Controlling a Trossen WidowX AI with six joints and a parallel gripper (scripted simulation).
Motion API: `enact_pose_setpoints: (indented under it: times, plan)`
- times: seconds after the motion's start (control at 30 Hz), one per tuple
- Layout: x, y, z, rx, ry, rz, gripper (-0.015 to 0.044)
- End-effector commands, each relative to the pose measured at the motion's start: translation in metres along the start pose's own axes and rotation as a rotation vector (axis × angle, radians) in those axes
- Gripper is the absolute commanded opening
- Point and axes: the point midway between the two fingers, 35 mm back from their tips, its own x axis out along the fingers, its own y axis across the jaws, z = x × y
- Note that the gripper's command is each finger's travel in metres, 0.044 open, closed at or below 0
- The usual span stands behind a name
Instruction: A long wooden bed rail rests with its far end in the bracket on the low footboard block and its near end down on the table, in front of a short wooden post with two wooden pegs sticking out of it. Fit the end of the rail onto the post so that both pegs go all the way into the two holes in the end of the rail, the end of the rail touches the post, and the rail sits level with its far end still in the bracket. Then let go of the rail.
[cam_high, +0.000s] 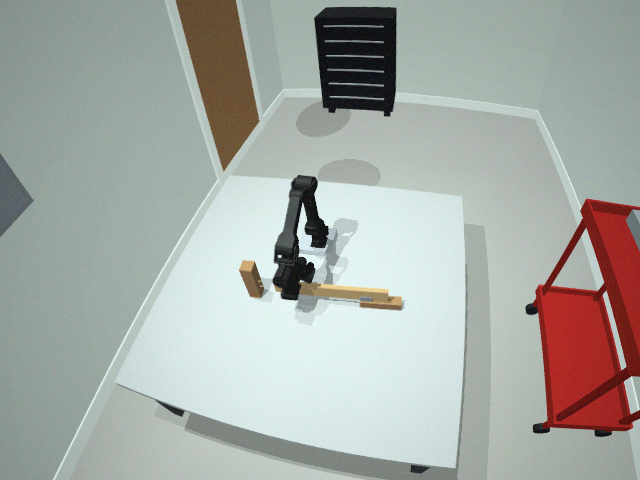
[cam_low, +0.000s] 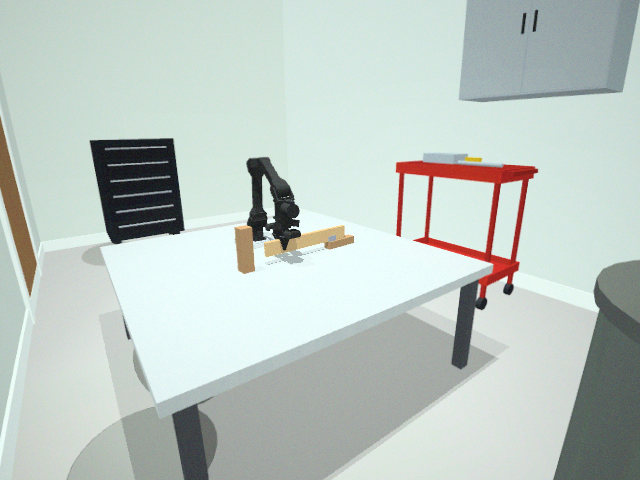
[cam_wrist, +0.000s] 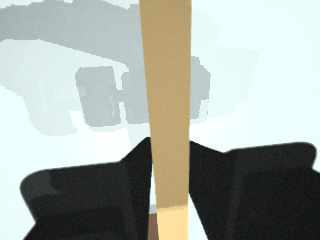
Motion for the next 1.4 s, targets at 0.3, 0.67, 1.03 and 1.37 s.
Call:
enact_pose_setpoints:
  times: [0.3,0.67,1.03,1.37]
  plan:
    - [-0.0015,0.0003,0.0,0.001,0.0,-0.003,0.0]
    - [-0.0019,0.0006,0.0,0.001,0.0,-0.003,0.0]
    - [-0.001,0.0006,-0.0022,0.001,0.0,-0.003,0.0]
    - [-0.0002,0.0005,-0.0052,0.001,0.001,-0.003,0.0]
